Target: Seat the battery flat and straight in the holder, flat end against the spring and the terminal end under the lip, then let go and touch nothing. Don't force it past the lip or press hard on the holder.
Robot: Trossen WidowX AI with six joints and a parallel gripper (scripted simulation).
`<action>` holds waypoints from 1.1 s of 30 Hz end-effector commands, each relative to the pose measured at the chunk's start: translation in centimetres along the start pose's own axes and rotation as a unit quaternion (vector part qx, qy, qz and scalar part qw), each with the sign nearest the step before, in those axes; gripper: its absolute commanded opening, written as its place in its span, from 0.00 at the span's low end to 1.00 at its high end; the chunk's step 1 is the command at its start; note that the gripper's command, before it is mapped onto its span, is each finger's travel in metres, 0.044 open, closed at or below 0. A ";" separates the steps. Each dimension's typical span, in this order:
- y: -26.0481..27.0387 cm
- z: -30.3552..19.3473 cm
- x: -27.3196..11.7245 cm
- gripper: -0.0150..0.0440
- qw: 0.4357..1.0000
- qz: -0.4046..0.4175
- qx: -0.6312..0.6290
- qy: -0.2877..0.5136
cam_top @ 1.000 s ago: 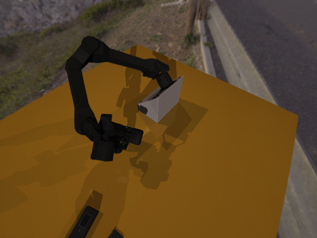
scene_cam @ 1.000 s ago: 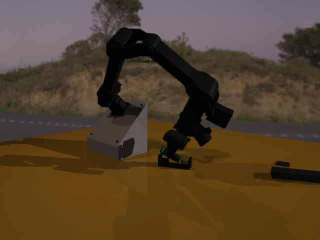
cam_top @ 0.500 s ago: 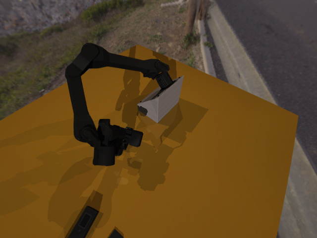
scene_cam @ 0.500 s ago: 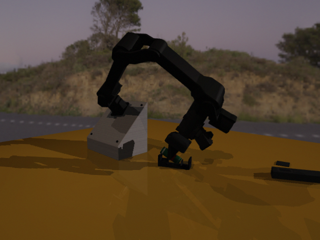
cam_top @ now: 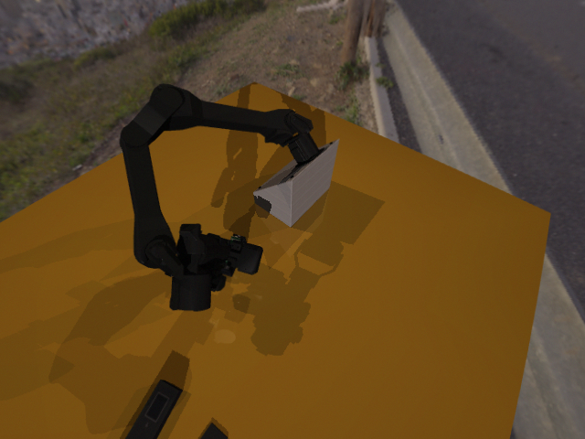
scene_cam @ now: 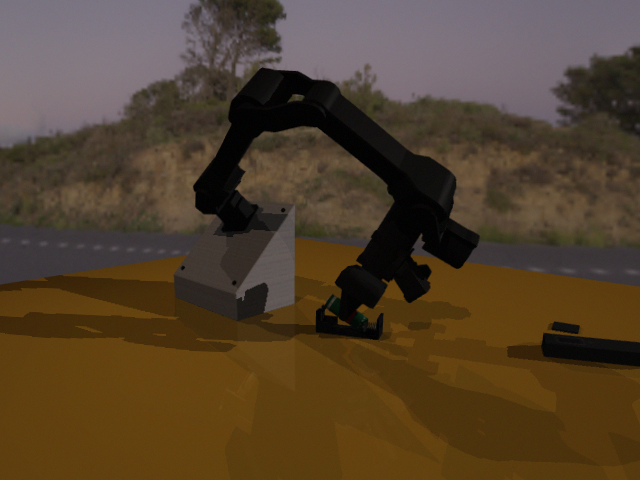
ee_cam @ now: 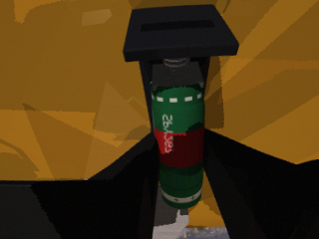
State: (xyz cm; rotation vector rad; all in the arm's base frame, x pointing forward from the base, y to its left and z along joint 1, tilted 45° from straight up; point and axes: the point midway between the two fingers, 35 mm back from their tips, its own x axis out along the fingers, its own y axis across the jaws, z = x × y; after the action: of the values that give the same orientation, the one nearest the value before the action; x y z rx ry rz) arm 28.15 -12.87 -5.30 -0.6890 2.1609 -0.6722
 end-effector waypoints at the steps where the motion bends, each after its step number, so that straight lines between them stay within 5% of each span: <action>1: 0.0 0.4 -0.2 0.39 1.000 0.002 0.004 -0.002; 33: 0.1 1.5 -0.7 0.39 1.000 0.011 0.004 -0.012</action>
State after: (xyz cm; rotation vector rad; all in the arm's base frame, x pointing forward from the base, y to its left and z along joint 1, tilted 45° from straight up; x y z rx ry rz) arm 29.43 -12.71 -5.66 -0.6706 2.1633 -0.6612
